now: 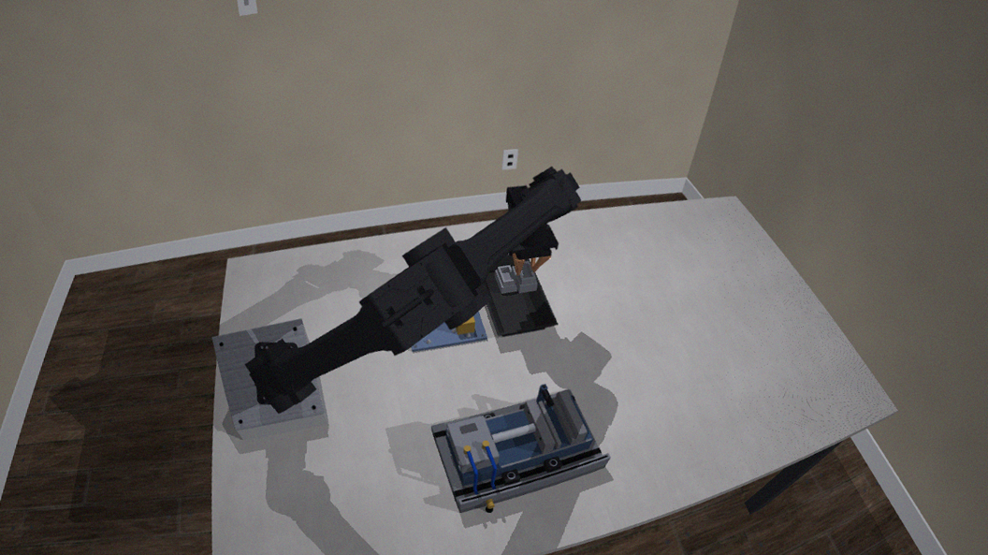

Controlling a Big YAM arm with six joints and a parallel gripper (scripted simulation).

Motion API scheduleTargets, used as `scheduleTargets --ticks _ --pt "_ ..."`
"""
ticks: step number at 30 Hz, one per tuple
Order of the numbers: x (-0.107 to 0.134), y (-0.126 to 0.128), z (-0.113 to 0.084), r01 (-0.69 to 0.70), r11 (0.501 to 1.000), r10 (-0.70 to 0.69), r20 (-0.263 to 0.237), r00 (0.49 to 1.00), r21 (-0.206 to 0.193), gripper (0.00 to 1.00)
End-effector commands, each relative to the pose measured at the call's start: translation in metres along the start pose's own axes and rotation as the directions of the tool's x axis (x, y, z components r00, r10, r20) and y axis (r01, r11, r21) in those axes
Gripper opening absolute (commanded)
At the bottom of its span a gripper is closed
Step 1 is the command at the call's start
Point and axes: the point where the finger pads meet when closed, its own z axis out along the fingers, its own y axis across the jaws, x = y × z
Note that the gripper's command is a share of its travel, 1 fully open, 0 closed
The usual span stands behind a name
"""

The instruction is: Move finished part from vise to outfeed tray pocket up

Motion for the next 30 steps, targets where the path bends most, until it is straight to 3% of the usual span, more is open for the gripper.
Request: scheduleTargets --ticks 1,17,30 --pt "-0.01 -0.008 -0.026 -0.005 0.999 0.005 0.018 1.0 0.041 0.0" --pt "-0.01 -0.007 -0.022 -0.004 0.999 0.003 0.017 1.0 0.038 0.0" --pt "0.001 -0.009 0.006 -0.009 1.0 0.009 0.01 1.0 0.011 0.0"
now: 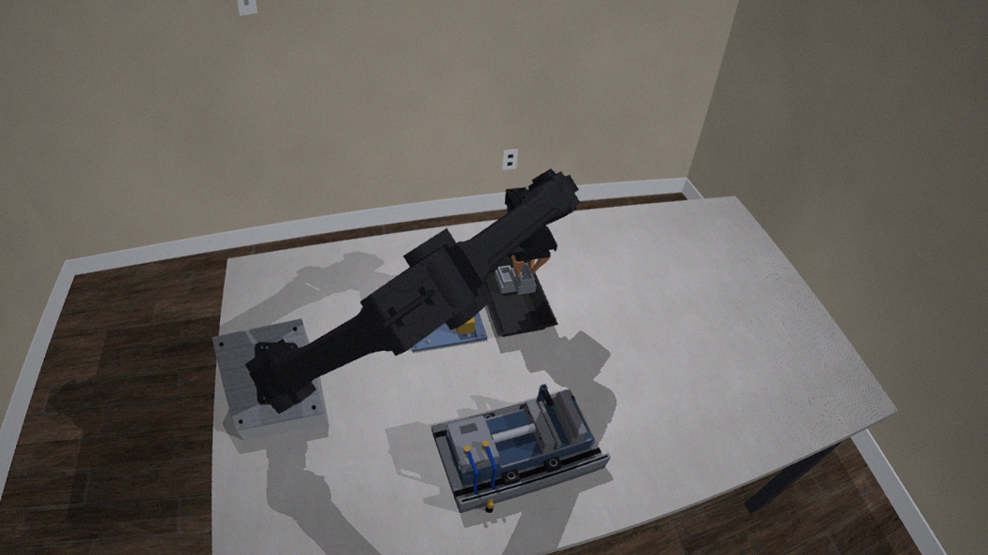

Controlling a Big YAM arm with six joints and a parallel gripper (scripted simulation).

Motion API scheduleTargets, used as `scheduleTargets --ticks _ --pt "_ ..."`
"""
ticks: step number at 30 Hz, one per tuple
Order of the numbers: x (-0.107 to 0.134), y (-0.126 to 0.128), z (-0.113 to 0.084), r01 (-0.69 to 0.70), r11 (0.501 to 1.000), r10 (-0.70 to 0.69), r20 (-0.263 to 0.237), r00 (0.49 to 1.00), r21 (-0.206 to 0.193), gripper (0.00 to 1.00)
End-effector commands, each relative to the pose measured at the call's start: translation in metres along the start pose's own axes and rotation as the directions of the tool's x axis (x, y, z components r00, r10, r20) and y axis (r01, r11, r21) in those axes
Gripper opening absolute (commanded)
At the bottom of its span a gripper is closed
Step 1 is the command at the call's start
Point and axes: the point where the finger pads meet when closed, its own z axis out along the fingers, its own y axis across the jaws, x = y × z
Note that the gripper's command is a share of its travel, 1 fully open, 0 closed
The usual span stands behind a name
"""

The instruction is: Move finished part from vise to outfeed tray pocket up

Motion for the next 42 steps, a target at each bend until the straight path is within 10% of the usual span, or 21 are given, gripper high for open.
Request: scheduleTargets --ticks 1,5,27,38,39,42 --pt "0.0 -0.008 0.003 -0.006 1.0 0.005 0.008 1.0 0.013 0.0" --pt "-0.01 -0.018 -0.016 -0.01 0.999 0.008 0.026 1.0 0.053 0.0" --pt "0.0 -0.004 0.045 -0.001 1.0 0.001 0.003 1.0 0.002 0.0" --pt "0.004 -0.006 0.057 -0.01 1.0 0.01 0.008 1.0 0.012 0.0" --pt "-0.01 -0.021 0.039 -0.013 0.998 0.011 0.024 1.0 0.057 0.0" --pt "0.0 -0.006 0.07 -0.004 1.0 0.004 0.005 1.0 0.005 0.0"
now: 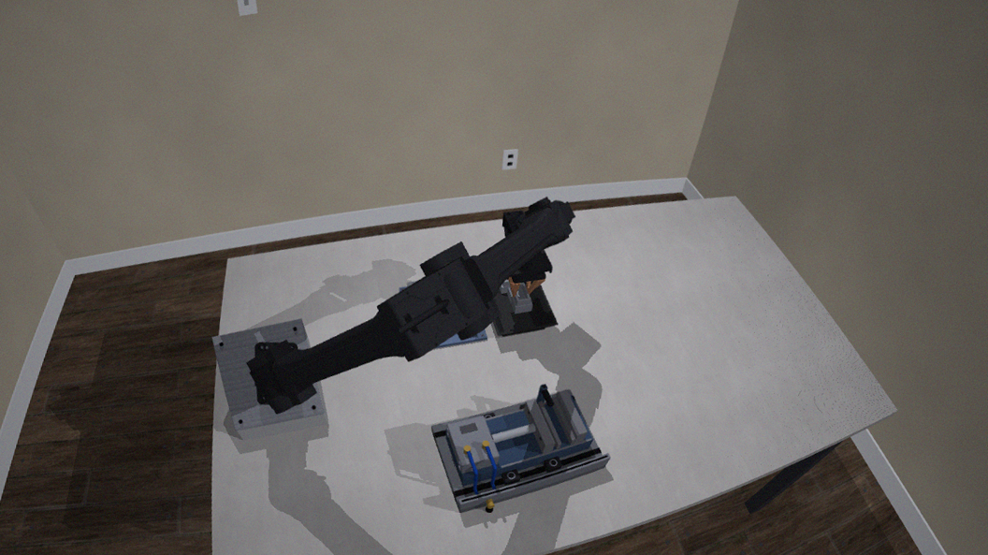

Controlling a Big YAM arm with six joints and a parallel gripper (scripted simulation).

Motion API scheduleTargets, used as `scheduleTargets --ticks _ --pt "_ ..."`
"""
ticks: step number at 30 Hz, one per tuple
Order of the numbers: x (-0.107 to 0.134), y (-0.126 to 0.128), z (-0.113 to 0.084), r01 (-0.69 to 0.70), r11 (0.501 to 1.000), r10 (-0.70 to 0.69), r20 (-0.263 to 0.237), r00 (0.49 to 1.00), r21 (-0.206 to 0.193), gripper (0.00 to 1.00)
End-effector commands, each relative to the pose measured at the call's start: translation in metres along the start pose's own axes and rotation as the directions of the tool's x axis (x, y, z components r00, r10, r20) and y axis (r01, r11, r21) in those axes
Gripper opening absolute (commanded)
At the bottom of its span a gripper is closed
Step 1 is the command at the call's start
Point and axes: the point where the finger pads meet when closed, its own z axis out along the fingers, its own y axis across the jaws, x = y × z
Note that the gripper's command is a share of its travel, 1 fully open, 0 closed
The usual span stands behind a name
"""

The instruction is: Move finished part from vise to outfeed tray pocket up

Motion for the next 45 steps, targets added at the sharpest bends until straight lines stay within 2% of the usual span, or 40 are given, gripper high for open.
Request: scheduleTargets --ticks 1,4,6,9,11,14,17,20,25,28,45 --pt "0.0 -0.004 0.01 0.002 1.0 -0.002 0.003 1.0 0.002 0.0" --pt "0.001 -0.01 0.011 -0.008 1.0 0.008 0.008 1.0 0.013 0.0" --pt "0.003 -0.005 0.015 -0.003 1.0 0.003 0.006 1.0 0.008 0.0" --pt "-0.007 -0.013 0.007 0.001 0.999 -0.001 0.014 1.0 0.035 0.0" --pt "-0.001 -0.007 0.018 -0.001 1.0 0.001 0.009 1.0 0.015 0.0" --pt "0.001 -0.014 0.018 -0.014 1.0 0.014 0.013 1.0 0.022 0.0" --pt "-0.001 -0.005 0.026 0.002 1.0 -0.002 0.006 1.0 0.009 0.0" --pt "-0.004 -0.01 0.02 0.001 1.0 -0.001 0.011 1.0 0.027 0.0" --pt "0.001 -0.01 0.027 -0.008 1.0 0.007 0.01 1.0 0.018 0.0" --pt "-0.006 -0.006 0.026 0.007 1.0 -0.007 0.009 1.0 0.021 0.0" --pt "-0.001 -0.012 0.022 -0.008 1.0 0.007 0.013 1.0 0.028 0.0"
